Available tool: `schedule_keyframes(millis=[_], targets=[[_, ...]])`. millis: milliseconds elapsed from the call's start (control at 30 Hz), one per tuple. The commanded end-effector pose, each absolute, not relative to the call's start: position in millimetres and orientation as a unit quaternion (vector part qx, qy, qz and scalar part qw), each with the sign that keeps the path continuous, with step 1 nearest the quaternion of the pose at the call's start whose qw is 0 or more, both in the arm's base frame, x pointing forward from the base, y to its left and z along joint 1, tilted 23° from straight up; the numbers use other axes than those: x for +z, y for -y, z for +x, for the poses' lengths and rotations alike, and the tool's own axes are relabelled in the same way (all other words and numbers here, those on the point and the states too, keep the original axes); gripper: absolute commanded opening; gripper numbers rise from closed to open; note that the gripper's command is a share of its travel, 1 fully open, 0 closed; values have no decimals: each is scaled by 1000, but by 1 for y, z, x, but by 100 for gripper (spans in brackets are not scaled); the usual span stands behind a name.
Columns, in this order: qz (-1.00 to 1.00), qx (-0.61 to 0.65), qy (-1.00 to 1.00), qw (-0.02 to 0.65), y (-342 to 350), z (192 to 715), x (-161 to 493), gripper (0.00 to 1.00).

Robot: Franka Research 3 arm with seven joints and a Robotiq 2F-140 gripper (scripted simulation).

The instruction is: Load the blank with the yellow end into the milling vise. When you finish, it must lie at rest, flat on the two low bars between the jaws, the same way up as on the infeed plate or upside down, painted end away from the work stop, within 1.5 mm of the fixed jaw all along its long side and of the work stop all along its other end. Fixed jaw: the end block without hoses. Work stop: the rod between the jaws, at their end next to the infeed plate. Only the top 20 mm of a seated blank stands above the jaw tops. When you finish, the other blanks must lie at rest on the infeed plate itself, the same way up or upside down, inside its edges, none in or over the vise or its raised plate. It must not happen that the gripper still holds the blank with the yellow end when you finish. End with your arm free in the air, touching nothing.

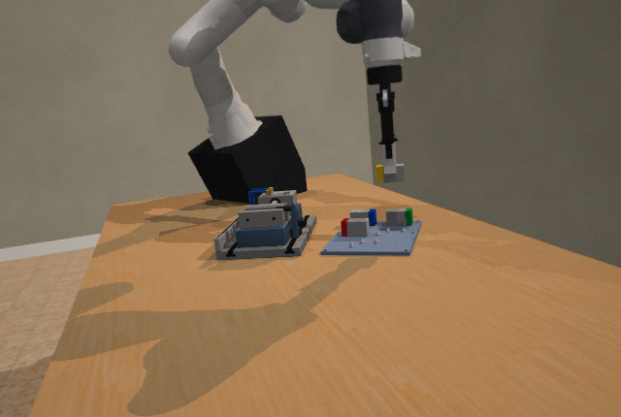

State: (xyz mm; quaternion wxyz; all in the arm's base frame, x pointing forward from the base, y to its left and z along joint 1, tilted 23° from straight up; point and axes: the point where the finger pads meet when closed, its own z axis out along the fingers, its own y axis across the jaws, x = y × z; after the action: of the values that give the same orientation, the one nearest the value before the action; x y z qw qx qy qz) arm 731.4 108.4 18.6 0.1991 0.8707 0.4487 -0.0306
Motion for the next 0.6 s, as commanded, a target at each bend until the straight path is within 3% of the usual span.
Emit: schedule_keyframes(millis=[0,567], targets=[[861,-31,-466,201,-107,734,21,0],[861,-31,-466,201,-107,733,21,0]])
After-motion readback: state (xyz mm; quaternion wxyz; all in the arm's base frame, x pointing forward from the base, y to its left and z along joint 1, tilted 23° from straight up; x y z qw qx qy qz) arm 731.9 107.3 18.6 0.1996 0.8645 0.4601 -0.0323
